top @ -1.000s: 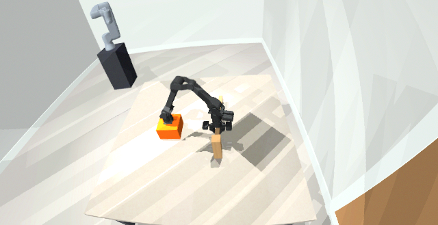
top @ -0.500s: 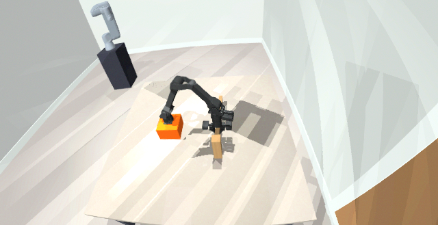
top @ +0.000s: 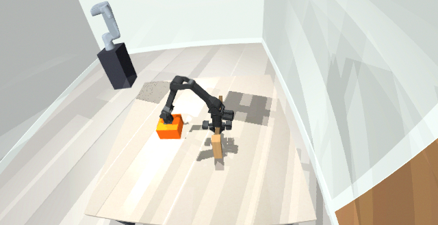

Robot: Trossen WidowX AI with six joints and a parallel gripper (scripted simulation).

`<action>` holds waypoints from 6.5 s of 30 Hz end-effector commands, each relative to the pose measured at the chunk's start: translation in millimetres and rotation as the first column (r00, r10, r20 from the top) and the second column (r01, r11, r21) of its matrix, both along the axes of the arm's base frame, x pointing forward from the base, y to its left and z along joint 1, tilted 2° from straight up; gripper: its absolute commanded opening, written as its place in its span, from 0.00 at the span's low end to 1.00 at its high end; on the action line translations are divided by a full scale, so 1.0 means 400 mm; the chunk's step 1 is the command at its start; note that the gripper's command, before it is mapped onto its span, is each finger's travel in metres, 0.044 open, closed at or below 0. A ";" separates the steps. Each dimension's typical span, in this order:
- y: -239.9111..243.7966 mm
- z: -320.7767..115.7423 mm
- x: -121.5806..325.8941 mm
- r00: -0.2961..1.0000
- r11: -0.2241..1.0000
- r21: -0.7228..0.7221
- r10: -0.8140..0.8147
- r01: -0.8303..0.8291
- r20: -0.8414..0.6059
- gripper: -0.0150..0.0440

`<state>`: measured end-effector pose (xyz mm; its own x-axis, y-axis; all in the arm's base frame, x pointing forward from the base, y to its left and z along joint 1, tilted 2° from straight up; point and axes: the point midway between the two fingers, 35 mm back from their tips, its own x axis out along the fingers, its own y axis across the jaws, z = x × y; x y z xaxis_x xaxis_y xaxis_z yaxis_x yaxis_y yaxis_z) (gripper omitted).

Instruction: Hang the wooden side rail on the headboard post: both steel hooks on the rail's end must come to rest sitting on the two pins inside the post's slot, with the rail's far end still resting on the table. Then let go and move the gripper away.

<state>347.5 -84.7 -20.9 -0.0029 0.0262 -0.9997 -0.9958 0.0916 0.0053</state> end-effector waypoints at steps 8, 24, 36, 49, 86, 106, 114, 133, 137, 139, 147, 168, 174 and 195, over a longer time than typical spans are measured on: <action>-0.002 0.025 0.011 1.000 1.000 -0.004 0.003 -0.003 0.024 0.25; -0.004 0.029 0.012 1.000 1.000 -0.004 0.003 -0.003 0.024 0.25; -0.007 0.026 0.015 1.000 1.000 -0.004 0.003 -0.003 0.024 0.25; -0.011 0.022 0.019 1.000 1.000 -0.004 0.003 -0.003 0.024 0.25; -0.022 0.015 0.029 1.000 1.000 -0.005 0.003 -0.003 0.025 0.25; -0.027 0.013 0.025 1.000 1.000 -0.005 0.003 -0.003 0.024 0.25; -0.029 0.010 0.022 1.000 1.000 -0.005 0.003 -0.002 0.024 0.25; -0.034 0.013 0.020 1.000 1.000 -0.005 0.003 -0.002 0.024 0.25; -0.035 0.014 0.021 1.000 1.000 -0.005 0.003 -0.002 0.024 0.25; -0.036 0.015 0.022 1.000 1.000 -0.005 0.003 -0.002 0.024 0.25; -0.038 0.017 0.024 1.000 1.000 -0.005 0.003 -0.002 0.024 0.25; -0.044 0.012 0.025 1.000 1.000 -0.006 0.003 -0.002 0.024 0.25; -0.046 0.011 0.023 1.000 1.000 -0.006 0.003 -0.002 0.024 0.25; -0.052 0.010 0.018 1.000 1.000 -0.006 0.003 -0.002 0.024 0.25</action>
<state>354.1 -103.7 -18.4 0.0171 0.0260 -0.9995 -0.9956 0.0925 -0.0146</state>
